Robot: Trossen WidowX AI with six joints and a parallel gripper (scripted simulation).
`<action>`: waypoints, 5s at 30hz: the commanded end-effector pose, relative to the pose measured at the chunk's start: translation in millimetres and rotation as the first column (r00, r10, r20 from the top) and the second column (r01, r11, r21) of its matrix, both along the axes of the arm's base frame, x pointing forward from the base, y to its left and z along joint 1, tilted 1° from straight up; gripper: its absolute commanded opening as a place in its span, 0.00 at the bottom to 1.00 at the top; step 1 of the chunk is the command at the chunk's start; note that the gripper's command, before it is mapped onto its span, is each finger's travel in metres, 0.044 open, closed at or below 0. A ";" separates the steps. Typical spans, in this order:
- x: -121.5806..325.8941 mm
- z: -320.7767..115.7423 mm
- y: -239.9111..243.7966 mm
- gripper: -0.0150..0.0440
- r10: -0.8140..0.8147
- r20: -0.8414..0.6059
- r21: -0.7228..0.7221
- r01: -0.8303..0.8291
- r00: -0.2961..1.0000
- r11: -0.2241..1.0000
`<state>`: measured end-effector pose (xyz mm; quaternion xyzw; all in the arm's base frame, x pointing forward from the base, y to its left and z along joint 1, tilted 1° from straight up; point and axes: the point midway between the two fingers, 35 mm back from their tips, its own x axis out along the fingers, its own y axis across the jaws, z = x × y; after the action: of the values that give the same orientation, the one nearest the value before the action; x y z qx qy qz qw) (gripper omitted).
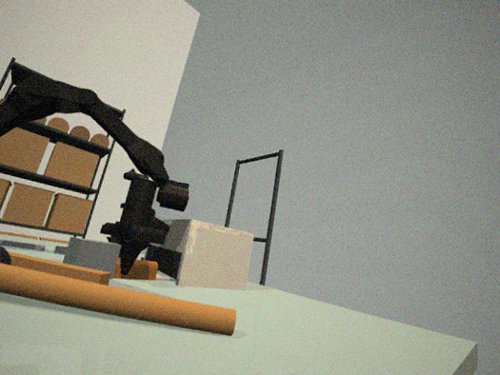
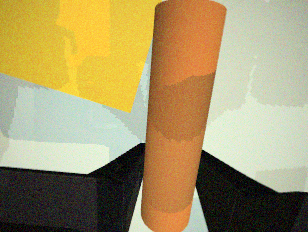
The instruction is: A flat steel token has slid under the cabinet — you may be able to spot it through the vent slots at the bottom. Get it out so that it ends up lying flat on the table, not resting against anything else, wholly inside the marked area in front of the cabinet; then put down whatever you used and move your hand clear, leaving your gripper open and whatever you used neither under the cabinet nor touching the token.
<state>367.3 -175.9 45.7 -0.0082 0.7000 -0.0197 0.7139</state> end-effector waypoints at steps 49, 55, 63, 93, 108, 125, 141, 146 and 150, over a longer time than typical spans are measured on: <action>1.6 -2.9 56.8 0.25 0.006 0.002 0.014 -0.006 1.000 1.000; 1.6 -3.0 58.2 0.25 0.006 0.002 0.014 -0.006 1.000 1.000; 1.3 -3.4 58.2 0.25 0.006 0.002 0.014 -0.006 1.000 1.000; -27.1 -3.8 56.2 0.25 0.006 0.000 0.013 -0.006 1.000 1.000; -43.0 -4.2 55.9 0.25 0.006 -0.001 0.013 -0.006 1.000 1.000; -61.8 -4.7 55.6 0.25 0.006 -0.002 0.013 -0.006 1.000 1.000; -80.4 -5.2 55.5 0.25 0.006 -0.004 0.013 -0.006 1.000 1.000; -86.3 -5.3 55.4 0.25 0.006 -0.004 0.013 -0.006 1.000 1.000; -91.3 -5.4 55.4 0.25 0.006 -0.005 0.013 -0.006 1.000 1.000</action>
<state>281.0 -120.2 40.9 -0.0044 0.7011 -0.0143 0.7129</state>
